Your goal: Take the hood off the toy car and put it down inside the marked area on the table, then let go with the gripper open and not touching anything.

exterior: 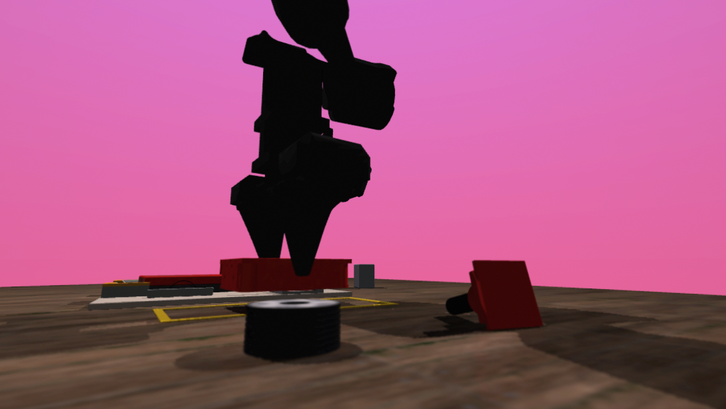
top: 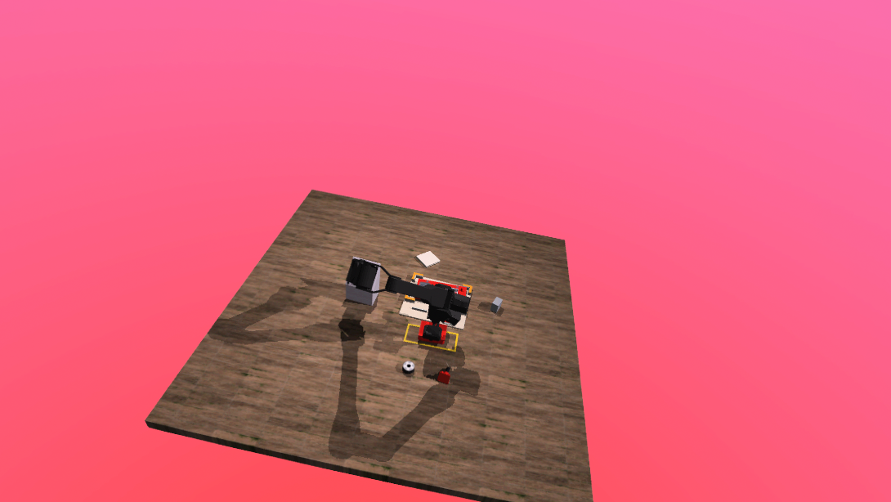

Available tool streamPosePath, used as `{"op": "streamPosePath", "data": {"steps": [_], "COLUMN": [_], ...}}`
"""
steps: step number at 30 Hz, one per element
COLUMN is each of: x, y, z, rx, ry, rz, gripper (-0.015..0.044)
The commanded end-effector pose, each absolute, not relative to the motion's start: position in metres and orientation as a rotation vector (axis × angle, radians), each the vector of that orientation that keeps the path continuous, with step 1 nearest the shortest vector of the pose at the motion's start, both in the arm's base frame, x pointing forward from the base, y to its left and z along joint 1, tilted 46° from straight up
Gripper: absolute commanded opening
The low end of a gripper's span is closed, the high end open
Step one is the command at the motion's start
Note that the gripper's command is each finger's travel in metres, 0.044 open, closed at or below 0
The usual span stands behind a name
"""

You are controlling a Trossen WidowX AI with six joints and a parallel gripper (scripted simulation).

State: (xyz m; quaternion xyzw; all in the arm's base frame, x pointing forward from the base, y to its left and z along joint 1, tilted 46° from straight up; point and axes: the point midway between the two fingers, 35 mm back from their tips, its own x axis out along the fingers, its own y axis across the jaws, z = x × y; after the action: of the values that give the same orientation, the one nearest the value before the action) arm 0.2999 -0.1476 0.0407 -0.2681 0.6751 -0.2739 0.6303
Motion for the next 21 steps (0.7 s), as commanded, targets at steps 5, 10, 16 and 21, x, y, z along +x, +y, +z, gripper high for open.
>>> {"op": "streamPosePath", "data": {"steps": [5,10,16,21], "x": [0.2992,0.2990,0.2988,0.2986], "y": [-0.1503,-0.1521,-0.1543,-0.1560], "z": [0.0380,0.0363,0.0342,0.0325], "rx": [-0.621,-0.622,-0.622,-0.622], "ry": [1.549,1.549,1.549,1.549], "rz": [-0.626,-0.626,-0.626,-0.626], "gripper": [0.0000,0.0000,0.0000,0.0000]}}
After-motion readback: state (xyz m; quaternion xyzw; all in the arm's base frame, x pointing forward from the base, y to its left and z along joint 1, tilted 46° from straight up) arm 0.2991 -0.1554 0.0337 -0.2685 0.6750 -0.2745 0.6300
